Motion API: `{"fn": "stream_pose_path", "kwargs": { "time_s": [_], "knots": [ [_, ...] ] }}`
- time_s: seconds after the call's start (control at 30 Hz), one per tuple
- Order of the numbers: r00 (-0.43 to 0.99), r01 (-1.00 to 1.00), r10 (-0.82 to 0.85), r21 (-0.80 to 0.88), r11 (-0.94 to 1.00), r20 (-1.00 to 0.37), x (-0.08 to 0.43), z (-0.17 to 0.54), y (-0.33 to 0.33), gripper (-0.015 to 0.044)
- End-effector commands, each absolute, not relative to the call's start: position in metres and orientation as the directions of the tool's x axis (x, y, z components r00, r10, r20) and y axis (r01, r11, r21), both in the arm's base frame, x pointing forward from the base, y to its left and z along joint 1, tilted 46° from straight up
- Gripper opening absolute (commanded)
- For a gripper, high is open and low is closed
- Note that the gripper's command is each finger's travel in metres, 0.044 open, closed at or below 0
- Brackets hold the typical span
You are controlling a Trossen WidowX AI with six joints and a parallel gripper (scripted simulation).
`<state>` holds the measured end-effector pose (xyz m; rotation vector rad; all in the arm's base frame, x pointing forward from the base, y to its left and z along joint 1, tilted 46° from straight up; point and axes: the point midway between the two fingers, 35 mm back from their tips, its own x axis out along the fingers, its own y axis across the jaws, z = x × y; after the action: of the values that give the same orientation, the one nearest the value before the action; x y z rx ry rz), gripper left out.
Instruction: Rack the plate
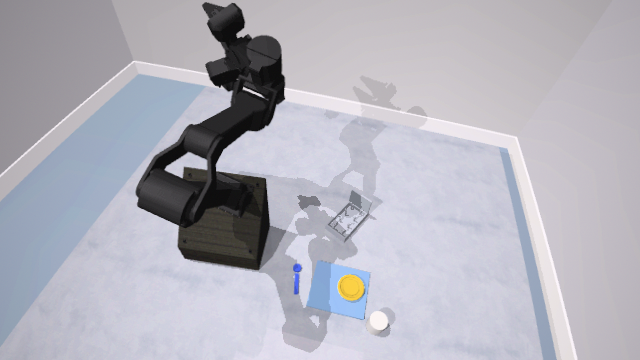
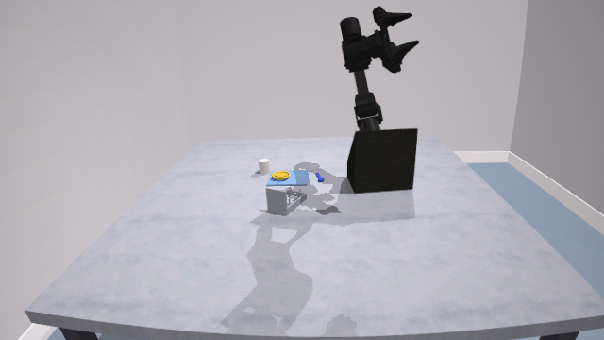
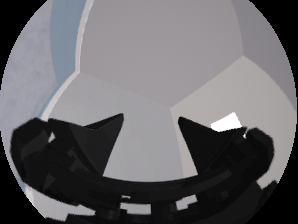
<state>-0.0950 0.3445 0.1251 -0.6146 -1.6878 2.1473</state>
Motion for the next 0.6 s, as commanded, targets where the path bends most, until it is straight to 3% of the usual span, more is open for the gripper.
{"fn": "stream_pose_path", "kwargs": {
  "time_s": [0.0,0.57],
  "knots": [
    [-0.781,-0.052,0.604,-0.946,-0.321,-0.162,-0.071,0.118,0.360,0.0400],
    [-0.458,-0.332,0.831,-0.806,-0.491,-0.318,0.034,0.093,0.389,0.0400]
  ]
}}
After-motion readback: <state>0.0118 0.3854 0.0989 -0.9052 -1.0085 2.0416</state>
